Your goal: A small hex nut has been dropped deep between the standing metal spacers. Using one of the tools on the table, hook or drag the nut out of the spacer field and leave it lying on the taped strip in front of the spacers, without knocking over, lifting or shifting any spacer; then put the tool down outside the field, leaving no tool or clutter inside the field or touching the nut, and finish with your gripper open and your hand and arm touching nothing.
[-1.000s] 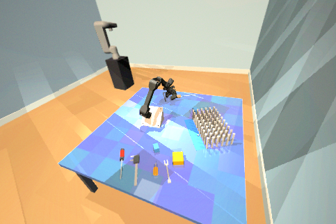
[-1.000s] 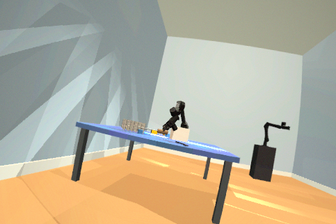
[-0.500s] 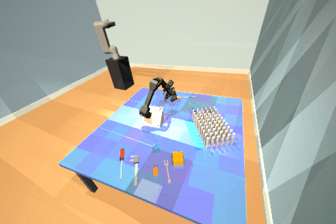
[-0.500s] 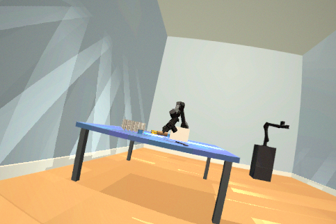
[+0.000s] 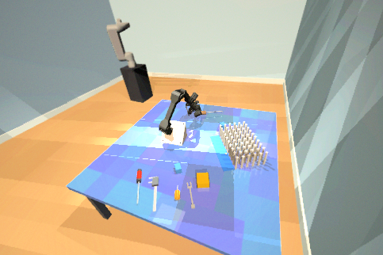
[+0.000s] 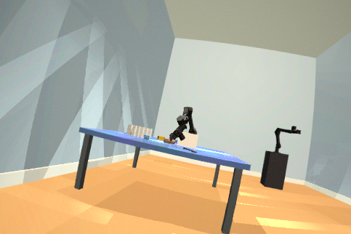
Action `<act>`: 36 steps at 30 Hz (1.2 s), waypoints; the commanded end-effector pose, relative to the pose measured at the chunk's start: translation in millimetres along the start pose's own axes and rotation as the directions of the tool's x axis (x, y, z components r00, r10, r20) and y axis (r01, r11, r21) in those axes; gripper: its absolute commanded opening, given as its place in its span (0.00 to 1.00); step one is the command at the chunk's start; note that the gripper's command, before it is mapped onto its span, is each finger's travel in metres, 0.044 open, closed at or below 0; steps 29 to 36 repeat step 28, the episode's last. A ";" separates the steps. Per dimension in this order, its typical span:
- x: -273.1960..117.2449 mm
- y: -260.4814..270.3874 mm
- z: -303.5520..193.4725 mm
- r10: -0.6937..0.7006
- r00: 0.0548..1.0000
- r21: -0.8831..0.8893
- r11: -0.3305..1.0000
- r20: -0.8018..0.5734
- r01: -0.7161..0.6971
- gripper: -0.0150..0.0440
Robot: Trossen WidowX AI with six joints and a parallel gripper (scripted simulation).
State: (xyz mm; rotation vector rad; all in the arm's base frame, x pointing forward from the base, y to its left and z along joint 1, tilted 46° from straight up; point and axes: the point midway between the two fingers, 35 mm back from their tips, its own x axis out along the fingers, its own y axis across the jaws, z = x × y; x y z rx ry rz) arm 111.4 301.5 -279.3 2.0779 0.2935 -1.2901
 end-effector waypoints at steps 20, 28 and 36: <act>7.3 5.3 7.3 0.001 1.000 0.000 1.000 0.000 -0.001 0.65; 7.3 5.3 7.3 0.001 1.000 0.000 1.000 0.000 -0.001 1.00; 7.3 5.3 7.3 0.001 1.000 0.000 1.000 0.000 -0.001 1.00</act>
